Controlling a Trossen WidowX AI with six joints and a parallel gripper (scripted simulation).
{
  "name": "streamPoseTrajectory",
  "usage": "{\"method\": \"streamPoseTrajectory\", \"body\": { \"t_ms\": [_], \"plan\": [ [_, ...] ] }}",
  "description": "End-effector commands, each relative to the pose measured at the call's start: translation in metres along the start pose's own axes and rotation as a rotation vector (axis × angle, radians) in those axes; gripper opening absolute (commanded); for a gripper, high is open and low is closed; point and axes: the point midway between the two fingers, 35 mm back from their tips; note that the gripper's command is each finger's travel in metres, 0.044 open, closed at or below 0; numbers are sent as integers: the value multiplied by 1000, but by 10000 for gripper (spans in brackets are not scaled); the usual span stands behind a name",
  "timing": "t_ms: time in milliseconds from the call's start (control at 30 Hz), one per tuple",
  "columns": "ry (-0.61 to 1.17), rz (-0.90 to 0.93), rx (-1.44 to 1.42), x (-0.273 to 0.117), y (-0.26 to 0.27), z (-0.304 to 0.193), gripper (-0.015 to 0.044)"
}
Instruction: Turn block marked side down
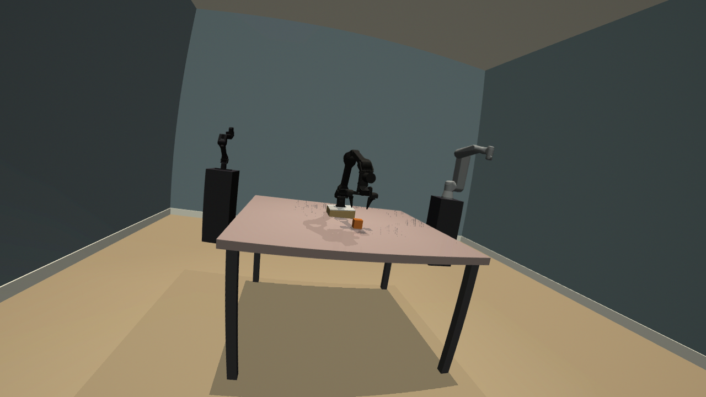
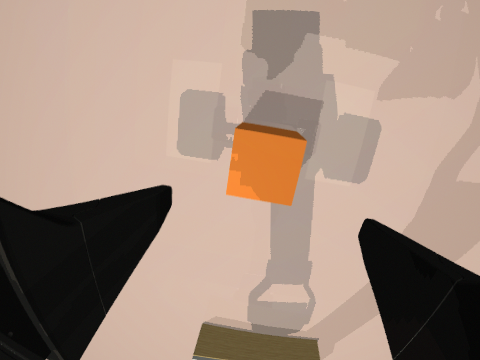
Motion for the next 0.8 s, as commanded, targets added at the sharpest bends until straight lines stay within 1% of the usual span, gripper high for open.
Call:
{"method": "streamPoseTrajectory", "body": {
  "t_ms": [0,133,767],
  "plan": [
    [21,4,6,1,1,0,440],
    [21,4,6,33,1,-1,440],
    [21,4,6,65,1,-1,440]
  ]
}}
Point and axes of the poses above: the point midway between the two fingers, 35 mm back from their tips, its own x axis out along the fingers, its own y axis across the jaws, z = x × y, and after that the axes turned 4 degrees about x, right-handed
